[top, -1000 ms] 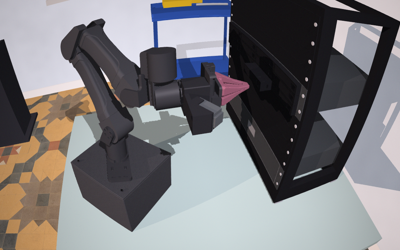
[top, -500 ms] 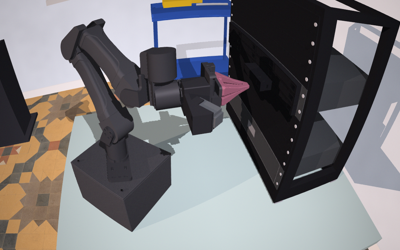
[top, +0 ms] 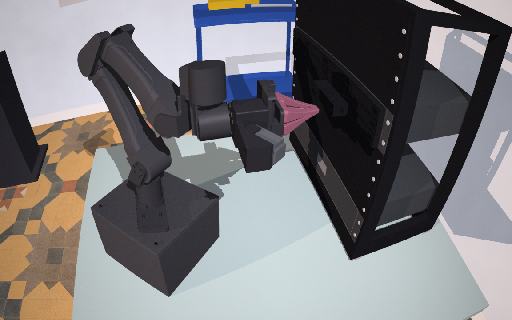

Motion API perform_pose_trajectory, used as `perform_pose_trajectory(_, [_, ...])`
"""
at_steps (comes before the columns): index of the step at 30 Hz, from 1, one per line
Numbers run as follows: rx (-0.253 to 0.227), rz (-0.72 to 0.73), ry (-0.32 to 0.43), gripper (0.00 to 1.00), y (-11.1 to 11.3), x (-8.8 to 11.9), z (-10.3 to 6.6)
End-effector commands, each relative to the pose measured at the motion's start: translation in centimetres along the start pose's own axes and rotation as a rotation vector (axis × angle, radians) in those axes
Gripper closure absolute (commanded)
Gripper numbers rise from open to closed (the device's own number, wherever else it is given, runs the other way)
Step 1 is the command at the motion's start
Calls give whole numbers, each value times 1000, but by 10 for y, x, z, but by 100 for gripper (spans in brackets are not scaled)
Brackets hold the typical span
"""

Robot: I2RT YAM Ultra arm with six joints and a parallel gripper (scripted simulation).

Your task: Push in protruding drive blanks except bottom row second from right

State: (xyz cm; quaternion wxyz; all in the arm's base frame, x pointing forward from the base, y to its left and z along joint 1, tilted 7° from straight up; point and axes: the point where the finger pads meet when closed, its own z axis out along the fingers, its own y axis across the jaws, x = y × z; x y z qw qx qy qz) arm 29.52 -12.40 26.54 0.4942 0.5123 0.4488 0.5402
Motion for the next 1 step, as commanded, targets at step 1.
perform_pose_trajectory(1, [-39, -43, -5, 100, 19, 1, -3])
